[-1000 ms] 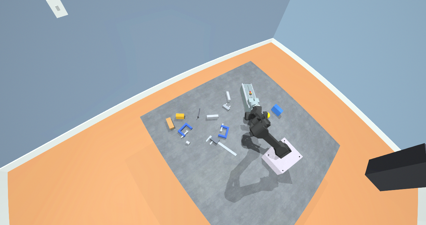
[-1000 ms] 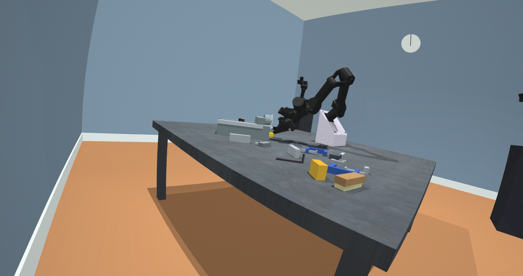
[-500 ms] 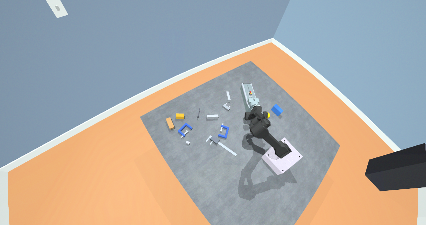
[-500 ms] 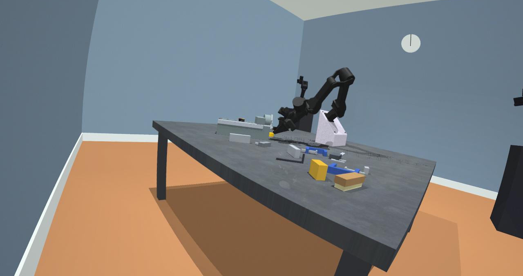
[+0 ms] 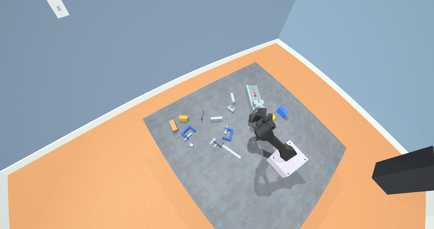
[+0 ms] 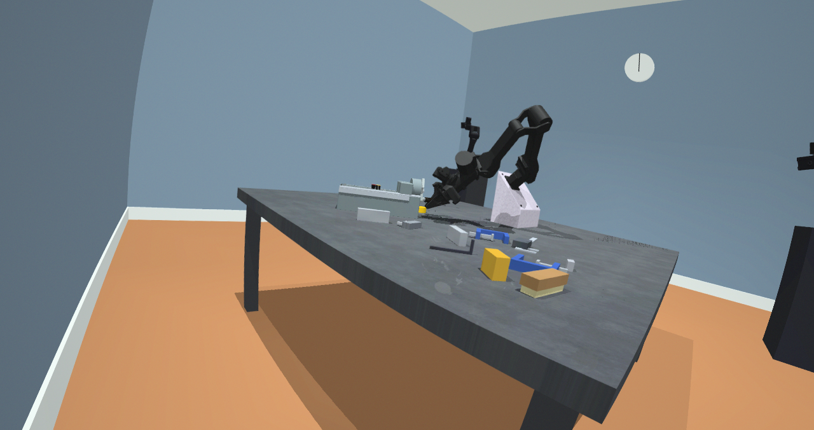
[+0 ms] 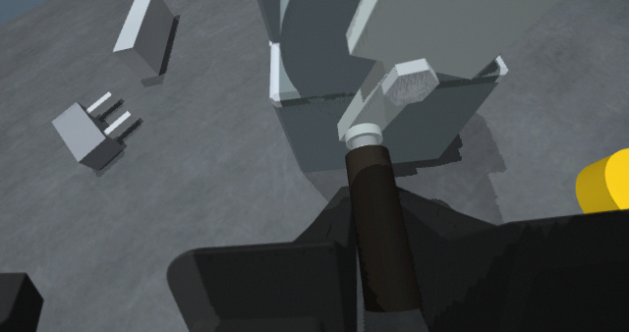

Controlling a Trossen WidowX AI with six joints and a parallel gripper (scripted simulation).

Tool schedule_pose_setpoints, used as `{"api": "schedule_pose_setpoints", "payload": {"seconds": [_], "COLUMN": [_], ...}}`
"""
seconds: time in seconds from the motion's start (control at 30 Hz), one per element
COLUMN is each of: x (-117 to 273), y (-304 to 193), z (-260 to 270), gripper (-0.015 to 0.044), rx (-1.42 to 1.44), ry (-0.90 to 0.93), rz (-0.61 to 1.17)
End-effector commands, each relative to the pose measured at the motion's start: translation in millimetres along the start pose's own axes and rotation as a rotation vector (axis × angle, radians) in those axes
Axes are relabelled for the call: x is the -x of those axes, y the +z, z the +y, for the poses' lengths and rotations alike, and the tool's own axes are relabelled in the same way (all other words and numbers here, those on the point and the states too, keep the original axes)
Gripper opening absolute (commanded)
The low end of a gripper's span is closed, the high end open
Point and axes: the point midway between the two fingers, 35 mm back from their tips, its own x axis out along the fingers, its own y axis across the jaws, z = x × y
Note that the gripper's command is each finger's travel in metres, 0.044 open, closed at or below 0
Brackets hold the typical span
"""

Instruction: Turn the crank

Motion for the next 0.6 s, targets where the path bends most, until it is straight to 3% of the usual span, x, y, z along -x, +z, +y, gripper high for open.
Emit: {"api": "schedule_pose_setpoints", "payload": {"seconds": [0.0, 0.5, 0.57], "x": [0.4, 0.0, 0.0], "y": [0.3, 0.0, 0.0], "z": [1.1, 0.1, 0.1], "gripper": [0.0000, 0.0000, 0.0053], "rx": [0.001, 0.000, 0.000], "ry": [0.006, 0.000, 0.000], "rz": [-0.002, 0.000, 0.000]}}
